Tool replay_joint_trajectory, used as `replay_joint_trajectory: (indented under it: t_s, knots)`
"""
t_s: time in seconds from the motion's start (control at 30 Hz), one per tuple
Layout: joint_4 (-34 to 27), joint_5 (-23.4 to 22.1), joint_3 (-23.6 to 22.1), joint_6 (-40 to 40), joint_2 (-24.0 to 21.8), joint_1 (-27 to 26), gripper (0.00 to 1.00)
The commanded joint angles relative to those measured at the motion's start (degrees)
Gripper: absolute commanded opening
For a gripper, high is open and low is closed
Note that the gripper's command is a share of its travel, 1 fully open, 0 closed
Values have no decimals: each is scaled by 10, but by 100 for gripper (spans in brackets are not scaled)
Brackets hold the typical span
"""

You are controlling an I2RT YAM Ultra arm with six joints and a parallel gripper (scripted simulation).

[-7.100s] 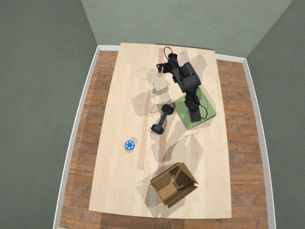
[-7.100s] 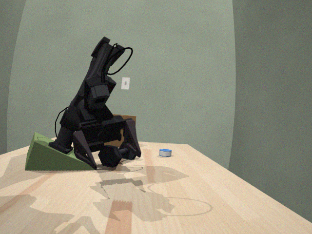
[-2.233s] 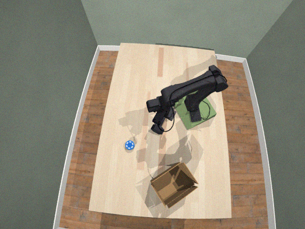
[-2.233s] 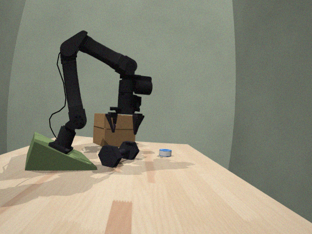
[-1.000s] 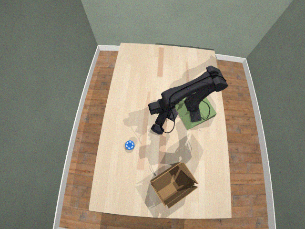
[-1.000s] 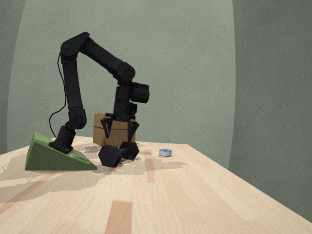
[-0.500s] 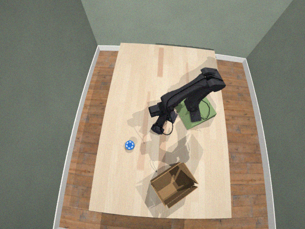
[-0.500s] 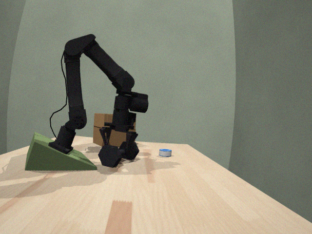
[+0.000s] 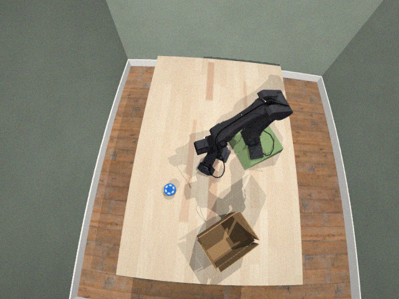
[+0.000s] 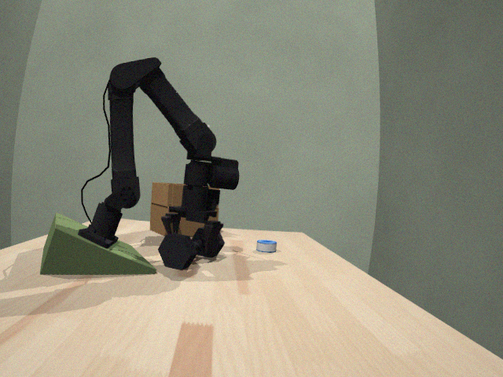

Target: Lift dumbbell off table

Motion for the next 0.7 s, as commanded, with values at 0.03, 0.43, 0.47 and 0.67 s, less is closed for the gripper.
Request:
replay_joint_trajectory:
  t_s: [0.03, 0.43, 0.47, 0.67]
  knots:
    - [28, 1, -3, 9, 2, 4, 100]
    - [30, 1, -8, 10, 6, 2, 100]
    - [30, 1, -8, 10, 6, 2, 100]
    - [30, 1, -8, 10, 6, 2, 100]
